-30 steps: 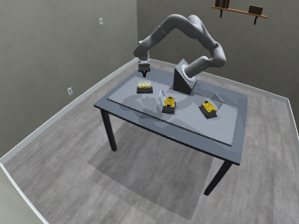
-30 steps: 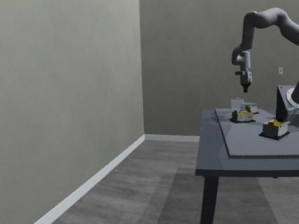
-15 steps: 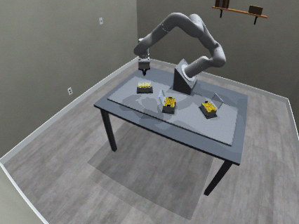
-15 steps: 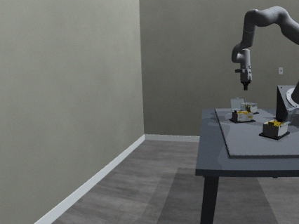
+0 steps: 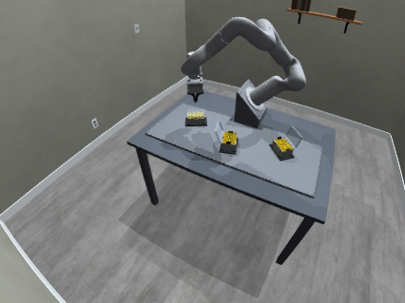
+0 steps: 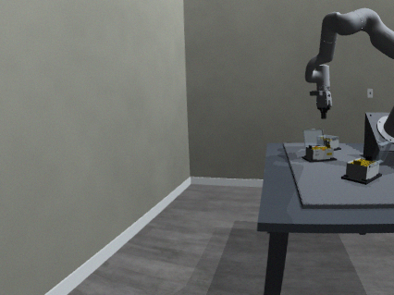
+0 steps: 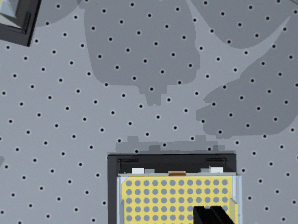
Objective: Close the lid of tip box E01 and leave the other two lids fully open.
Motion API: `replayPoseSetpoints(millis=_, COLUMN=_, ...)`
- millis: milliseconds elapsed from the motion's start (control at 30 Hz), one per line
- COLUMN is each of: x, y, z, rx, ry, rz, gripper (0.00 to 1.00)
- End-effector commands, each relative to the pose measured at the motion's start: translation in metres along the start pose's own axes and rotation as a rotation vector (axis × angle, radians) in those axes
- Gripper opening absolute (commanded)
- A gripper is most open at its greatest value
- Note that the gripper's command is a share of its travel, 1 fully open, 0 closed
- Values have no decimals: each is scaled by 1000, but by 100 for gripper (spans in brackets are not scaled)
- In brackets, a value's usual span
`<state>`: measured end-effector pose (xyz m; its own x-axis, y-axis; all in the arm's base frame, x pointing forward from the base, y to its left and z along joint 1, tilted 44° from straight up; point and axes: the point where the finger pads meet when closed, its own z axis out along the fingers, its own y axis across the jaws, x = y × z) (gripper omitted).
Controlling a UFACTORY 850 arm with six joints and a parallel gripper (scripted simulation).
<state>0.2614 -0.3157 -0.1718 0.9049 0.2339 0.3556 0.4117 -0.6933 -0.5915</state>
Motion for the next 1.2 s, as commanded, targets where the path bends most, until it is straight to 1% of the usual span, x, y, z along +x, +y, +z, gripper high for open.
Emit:
replayPoseSetpoints(millis=0, x=0, y=1, z=-1, rx=-2, ry=0, rz=-1, gripper=0)
replayPoseSetpoints(millis=467, x=0, y=1, z=-1, rx=-2, ry=0, rz=-1, gripper=0)
replayPoseSetpoints(millis=1167, x=-35, y=1, z=35, rx=-2, ry=0, rz=-1, gripper=0)
